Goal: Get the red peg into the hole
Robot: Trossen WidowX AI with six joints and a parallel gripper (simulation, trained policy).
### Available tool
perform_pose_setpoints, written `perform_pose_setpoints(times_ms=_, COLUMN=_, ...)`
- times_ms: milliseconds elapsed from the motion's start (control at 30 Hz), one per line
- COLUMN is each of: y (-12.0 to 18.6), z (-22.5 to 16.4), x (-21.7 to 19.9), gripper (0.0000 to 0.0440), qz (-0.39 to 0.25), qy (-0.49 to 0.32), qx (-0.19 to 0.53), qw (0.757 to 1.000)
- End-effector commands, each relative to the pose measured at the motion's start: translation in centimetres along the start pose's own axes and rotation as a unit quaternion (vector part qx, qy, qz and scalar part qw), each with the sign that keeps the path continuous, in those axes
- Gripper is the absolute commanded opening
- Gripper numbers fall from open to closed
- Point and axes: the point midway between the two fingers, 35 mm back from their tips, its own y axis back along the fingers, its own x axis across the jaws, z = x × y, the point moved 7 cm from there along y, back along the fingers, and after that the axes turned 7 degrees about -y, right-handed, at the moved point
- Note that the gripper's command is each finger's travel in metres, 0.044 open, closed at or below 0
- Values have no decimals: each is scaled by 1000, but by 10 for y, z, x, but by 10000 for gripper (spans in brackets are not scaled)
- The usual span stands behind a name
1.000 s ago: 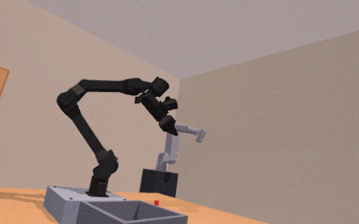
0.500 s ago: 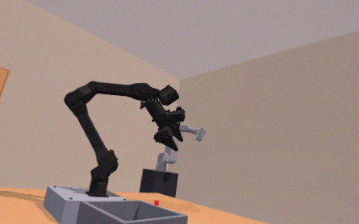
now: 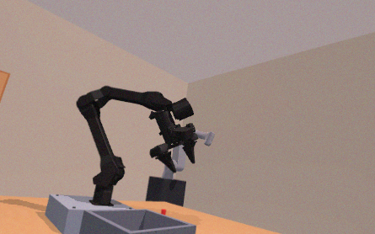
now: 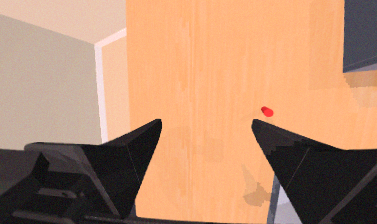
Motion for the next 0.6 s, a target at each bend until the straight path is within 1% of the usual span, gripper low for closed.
perform_pose_setpoints(times_ms=0, y=-13, z=5, x=-14, gripper=440, qz=-47, qy=-58, qx=2, qw=997)
perform_pose_setpoints(times_ms=267, y=-34, z=12, x=-38, gripper=440, qz=-126, qy=-171, qx=0, qw=977)
perform_pose_setpoints(times_ms=567, y=-64, z=12, x=-64, gripper=440, qz=-211, qy=-290, qx=-1, qw=933)
